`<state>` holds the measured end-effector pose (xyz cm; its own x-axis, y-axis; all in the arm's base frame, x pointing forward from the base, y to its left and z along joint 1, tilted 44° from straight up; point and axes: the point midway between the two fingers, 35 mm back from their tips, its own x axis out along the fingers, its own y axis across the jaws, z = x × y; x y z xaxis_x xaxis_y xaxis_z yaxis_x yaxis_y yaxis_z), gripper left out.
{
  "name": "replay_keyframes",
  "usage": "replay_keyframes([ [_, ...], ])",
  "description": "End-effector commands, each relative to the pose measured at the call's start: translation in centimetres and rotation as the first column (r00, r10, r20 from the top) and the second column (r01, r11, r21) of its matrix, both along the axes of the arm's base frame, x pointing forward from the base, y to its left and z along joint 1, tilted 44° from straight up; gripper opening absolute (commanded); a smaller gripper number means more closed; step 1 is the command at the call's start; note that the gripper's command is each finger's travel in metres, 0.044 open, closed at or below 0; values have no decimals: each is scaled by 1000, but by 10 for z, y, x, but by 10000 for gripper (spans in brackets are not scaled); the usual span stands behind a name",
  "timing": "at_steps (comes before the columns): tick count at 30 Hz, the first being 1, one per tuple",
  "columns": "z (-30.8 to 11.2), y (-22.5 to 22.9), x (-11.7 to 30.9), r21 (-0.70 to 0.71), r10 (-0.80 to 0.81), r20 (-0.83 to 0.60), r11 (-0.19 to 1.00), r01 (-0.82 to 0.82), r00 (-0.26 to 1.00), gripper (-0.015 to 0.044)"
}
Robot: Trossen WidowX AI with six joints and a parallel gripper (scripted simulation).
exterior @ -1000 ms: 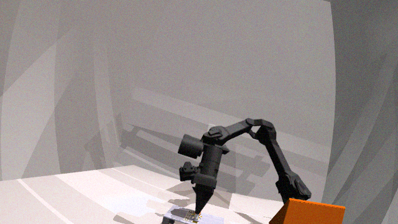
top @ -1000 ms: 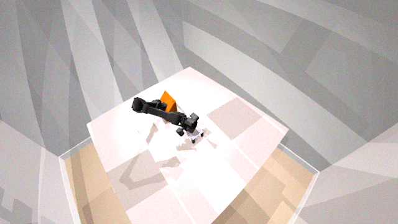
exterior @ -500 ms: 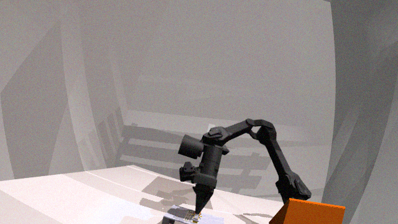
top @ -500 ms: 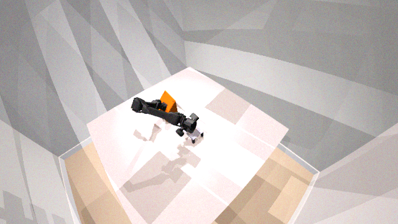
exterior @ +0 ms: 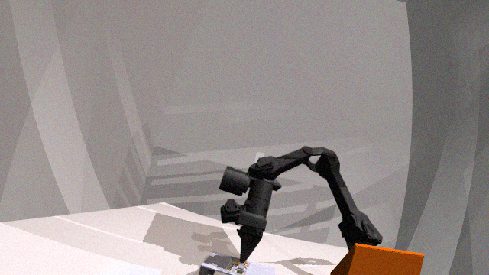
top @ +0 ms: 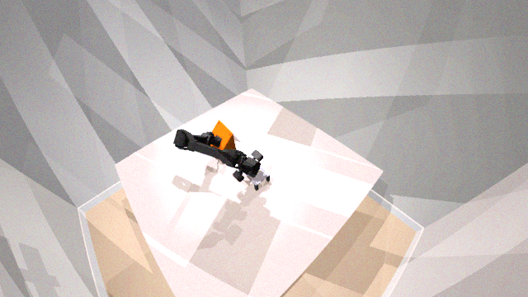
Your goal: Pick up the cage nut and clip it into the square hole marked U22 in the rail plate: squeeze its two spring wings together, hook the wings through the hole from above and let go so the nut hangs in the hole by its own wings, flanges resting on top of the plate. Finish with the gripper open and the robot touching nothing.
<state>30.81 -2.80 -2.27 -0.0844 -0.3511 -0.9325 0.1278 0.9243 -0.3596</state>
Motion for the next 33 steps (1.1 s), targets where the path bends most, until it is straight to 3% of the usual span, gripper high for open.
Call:
replay_keyframes([
  [1, 2, 1, 1, 10, 5, 8, 1000, -5, 1000, 27],
  [33, 4, -2, 1, 43, 4, 13, 999, -5, 1000, 27],
])
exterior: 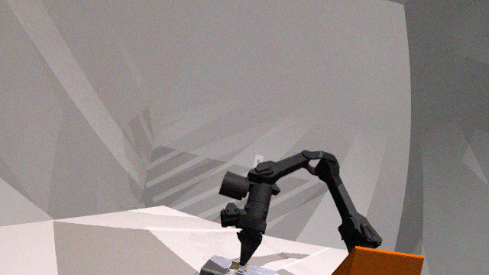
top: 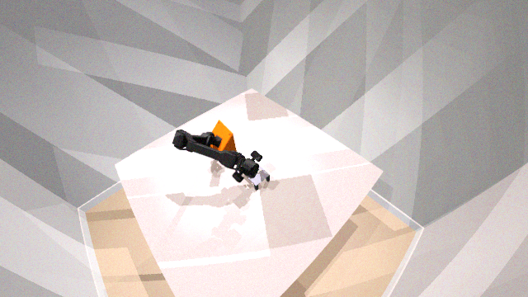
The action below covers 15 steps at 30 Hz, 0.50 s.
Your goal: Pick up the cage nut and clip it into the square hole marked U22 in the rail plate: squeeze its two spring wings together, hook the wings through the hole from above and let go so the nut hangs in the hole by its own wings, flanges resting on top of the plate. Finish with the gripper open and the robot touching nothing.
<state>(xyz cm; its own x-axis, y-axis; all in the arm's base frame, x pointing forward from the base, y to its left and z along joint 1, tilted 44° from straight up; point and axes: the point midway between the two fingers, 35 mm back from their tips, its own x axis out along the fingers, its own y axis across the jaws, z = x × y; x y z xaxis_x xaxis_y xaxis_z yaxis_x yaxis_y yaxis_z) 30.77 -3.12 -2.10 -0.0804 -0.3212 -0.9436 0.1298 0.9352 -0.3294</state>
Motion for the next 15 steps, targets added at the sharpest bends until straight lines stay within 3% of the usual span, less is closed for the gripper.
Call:
replay_keyframes([
  [1, 2, 1, 1, 11, 5, 9, 1000, -5, 1000, 27],
  [15, 3, -1, 1, 28, 4, 11, 1000, -5, 1000, 27],
])
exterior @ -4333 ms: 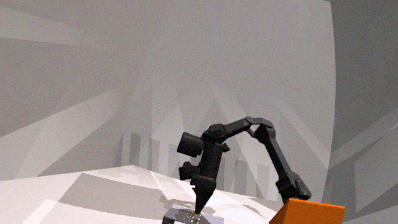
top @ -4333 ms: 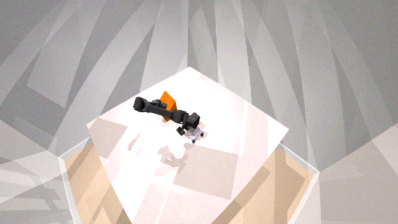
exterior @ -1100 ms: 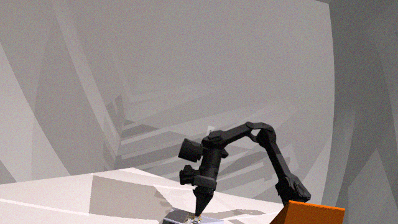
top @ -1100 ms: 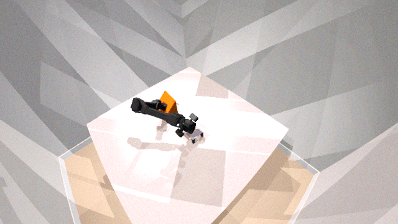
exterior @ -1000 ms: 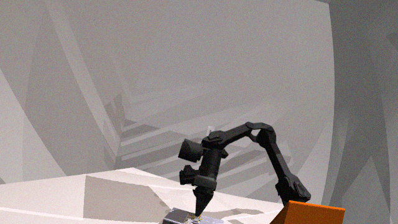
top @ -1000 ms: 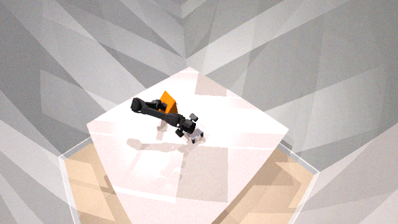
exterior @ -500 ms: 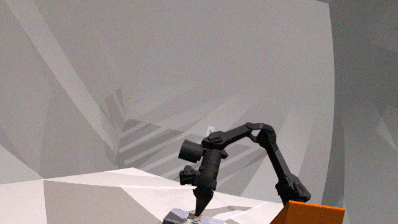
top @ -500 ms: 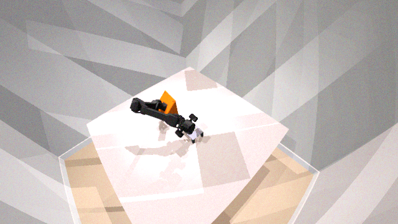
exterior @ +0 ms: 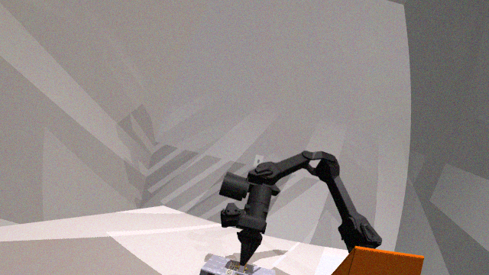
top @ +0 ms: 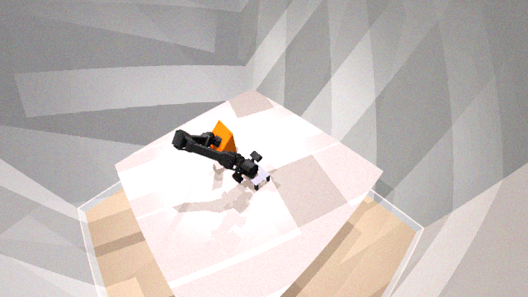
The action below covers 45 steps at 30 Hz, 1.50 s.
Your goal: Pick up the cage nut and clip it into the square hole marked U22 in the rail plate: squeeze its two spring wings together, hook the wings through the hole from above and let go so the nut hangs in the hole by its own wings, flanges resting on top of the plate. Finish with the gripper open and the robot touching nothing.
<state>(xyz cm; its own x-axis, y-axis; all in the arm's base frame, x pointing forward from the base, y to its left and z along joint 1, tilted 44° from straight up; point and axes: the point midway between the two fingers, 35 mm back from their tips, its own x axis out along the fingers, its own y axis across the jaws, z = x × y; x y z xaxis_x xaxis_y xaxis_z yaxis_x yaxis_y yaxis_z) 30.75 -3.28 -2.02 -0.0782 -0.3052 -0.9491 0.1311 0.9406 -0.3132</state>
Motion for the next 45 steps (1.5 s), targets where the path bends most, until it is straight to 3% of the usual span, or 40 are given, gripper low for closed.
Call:
replay_keyframes([
  [1, 2, 1, 1, 11, 5, 9, 1000, -5, 1000, 27],
  [45, 3, -2, 1, 28, 4, 11, 1000, -5, 1000, 27],
])
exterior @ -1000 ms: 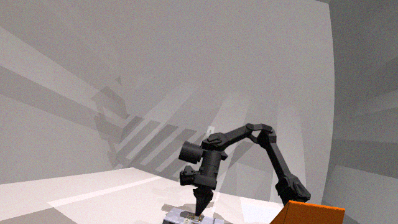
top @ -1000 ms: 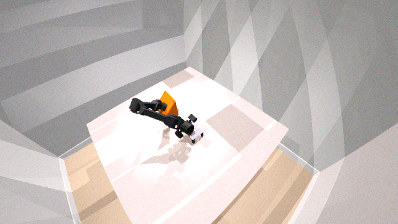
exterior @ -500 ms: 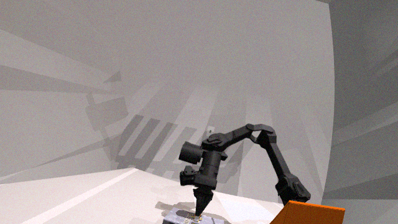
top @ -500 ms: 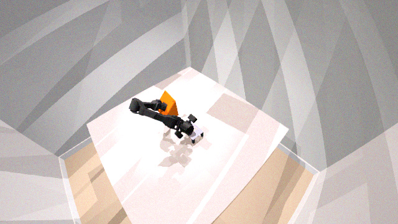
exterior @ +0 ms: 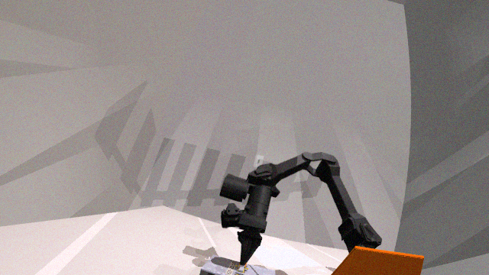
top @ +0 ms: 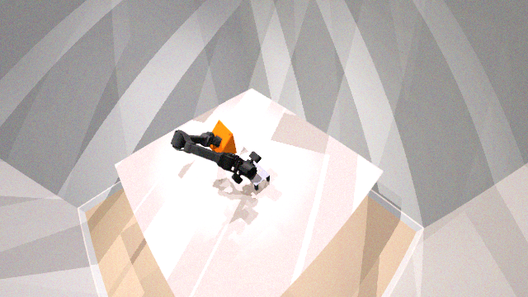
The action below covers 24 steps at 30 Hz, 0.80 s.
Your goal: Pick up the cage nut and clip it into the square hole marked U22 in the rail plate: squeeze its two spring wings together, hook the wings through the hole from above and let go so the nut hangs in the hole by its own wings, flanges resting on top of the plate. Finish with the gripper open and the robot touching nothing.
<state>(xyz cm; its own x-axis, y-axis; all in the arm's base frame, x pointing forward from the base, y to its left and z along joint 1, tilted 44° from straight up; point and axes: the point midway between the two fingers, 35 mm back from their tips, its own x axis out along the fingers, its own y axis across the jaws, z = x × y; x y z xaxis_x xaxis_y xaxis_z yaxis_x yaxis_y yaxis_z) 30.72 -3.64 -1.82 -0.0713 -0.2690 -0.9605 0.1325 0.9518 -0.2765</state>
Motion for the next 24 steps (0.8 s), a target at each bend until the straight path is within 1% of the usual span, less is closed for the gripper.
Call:
replay_keyframes([
  [1, 1, 1, 1, -14, 4, 3, 1000, -4, 1000, 27],
  [24, -1, 1, 1, -25, 4, 2, 1000, -4, 1000, 27],
])
